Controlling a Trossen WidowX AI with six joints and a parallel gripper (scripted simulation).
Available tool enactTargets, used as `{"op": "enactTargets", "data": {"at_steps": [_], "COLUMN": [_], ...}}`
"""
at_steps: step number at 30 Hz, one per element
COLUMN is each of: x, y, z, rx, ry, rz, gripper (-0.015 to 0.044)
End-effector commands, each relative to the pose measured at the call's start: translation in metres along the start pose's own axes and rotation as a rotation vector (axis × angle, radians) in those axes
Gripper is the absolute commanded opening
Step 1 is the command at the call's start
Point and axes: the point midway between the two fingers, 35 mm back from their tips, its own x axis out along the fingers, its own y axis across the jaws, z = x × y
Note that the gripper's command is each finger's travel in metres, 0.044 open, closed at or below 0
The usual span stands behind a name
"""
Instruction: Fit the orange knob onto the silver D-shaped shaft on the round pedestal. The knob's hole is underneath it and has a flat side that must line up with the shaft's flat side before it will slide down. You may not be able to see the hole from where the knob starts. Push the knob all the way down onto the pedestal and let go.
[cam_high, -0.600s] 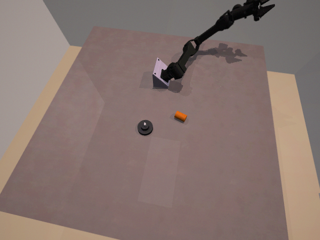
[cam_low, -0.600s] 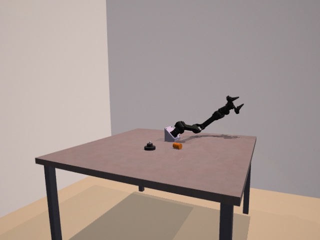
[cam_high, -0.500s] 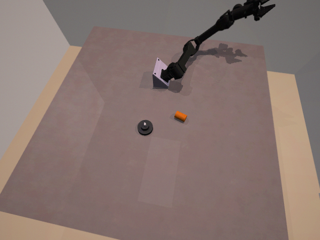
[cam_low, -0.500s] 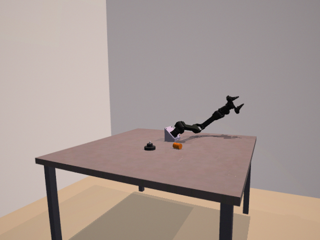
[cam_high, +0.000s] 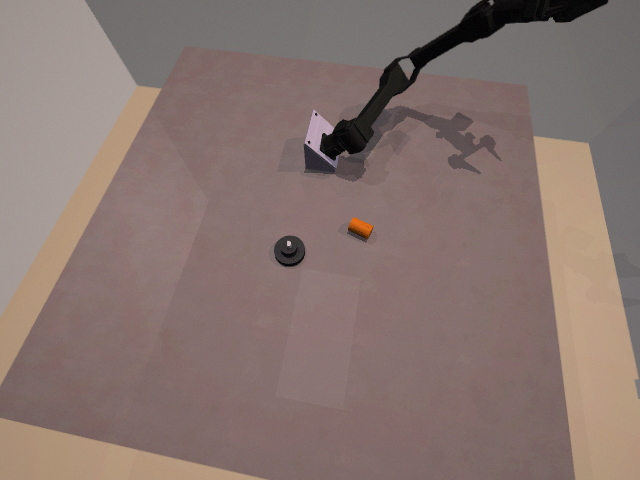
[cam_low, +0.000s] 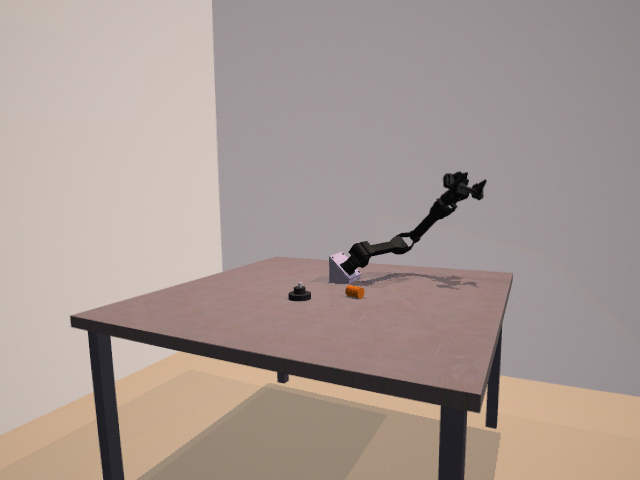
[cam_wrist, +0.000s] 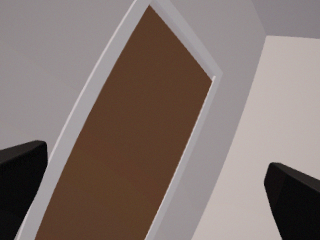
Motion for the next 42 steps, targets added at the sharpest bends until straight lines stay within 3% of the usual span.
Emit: {"op": "enactTargets", "data": {"at_steps": [1, 11, 20, 31, 39, 42], "x": [0.036, 0.080, 0.066, -0.031, -0.151, -0.170], "y": [-0.059, -0.190, -0.297, -0.383, -0.388, -0.384], "z": [-0.028, -0.115, -0.220, -0.355, -0.422, -0.427], "rx": [0.137, 0.456, 0.756, 1.079, 1.144, 1.121], "ry": [0.124, 0.384, 0.608, 0.840, 0.904, 0.895], "rz": [-0.145, -0.519, -0.953, -1.698, -2.515, -2.659], "gripper": [0.0440, 0.0440, 0.0440, 0.0440, 0.0440, 0.0440]}}
